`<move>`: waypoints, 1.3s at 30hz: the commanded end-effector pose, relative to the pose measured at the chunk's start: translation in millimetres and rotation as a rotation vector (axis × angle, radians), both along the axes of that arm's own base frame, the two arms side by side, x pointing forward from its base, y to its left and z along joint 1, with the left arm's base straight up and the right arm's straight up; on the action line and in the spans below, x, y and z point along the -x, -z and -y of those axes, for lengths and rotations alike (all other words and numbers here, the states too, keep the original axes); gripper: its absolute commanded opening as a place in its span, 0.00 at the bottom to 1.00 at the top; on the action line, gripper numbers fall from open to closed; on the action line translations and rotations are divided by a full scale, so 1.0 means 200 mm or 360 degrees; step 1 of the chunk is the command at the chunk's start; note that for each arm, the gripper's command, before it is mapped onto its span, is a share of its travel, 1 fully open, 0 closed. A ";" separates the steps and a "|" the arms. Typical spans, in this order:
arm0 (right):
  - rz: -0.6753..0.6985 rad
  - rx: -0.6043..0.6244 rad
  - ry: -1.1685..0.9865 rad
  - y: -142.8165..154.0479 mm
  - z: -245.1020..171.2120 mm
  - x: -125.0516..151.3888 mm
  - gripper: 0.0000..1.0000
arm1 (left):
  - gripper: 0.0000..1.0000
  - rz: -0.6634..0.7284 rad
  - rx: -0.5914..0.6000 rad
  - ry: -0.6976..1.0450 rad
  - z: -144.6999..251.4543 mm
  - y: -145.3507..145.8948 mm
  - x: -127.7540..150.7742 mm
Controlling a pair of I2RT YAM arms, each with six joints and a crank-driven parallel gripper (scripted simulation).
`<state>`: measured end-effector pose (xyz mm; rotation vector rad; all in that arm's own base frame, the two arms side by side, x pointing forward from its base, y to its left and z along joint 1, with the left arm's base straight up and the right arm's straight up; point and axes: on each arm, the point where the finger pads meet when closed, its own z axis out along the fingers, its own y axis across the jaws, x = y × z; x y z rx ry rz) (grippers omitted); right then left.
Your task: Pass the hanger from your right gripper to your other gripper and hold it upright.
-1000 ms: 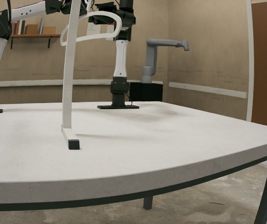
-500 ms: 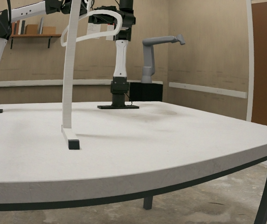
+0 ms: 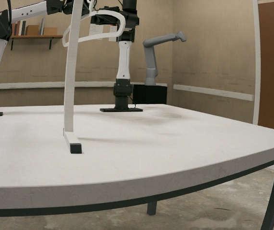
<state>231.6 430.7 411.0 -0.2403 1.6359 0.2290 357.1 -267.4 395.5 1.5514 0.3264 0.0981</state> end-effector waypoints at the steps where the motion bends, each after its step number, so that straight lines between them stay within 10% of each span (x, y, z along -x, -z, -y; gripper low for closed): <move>1: 0.0006 -0.0026 -0.0003 -0.03 0.01 0.01 0.26 | 0.00 0.0066 0.0026 -0.0002 0.00 -0.06 0.00; 3: 0.0004 -0.0024 0.0004 -0.04 0.04 0.03 0.46 | 0.00 0.0066 0.0026 -0.0002 0.00 -0.06 0.00; 25: 0.0007 -0.0009 0.0003 -0.06 0.16 0.57 0.46 | 0.00 0.0066 0.0026 -0.0002 0.00 -0.06 0.00; 39: 0.0007 -0.0009 0.0010 -0.06 0.17 0.58 0.46 | 0.00 0.0066 0.0026 -0.0002 0.00 -0.06 0.00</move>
